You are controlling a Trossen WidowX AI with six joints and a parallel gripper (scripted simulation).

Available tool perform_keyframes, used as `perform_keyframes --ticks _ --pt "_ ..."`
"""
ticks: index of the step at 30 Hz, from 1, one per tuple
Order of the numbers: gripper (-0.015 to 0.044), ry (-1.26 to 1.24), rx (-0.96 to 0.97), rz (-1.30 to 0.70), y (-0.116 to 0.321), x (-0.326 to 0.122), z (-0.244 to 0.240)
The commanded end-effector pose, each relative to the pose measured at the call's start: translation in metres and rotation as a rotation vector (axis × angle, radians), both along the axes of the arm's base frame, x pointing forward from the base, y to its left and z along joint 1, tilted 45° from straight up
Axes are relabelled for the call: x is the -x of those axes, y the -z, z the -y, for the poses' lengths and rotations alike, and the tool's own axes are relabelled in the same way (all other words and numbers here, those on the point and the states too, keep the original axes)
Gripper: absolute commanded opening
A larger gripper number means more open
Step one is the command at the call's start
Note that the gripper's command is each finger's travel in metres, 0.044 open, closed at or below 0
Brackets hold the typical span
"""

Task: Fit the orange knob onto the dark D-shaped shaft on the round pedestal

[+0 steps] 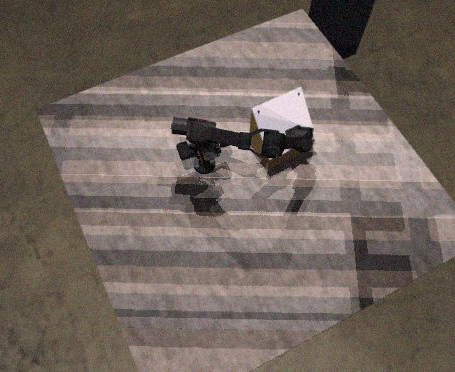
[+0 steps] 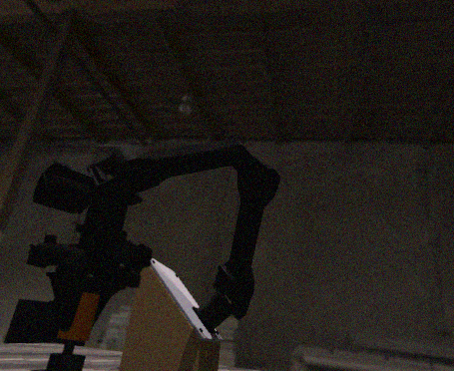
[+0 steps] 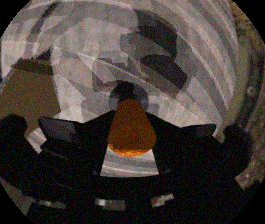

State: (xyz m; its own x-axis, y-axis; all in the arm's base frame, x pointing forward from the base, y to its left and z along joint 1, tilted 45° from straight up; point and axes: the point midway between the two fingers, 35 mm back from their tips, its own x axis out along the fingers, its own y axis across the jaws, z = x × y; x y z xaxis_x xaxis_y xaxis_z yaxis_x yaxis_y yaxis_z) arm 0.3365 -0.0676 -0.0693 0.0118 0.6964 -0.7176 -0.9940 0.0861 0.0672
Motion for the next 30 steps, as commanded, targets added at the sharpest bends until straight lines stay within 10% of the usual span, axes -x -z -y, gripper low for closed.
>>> perform_keyframes --ticks 1,30 --pt "0.0 0.0 0.0 0.0 -0.0004 0.0015 0.002" --pt "0.0 0.0 0.0 0.001 -0.0023 -0.0075 0.0038"
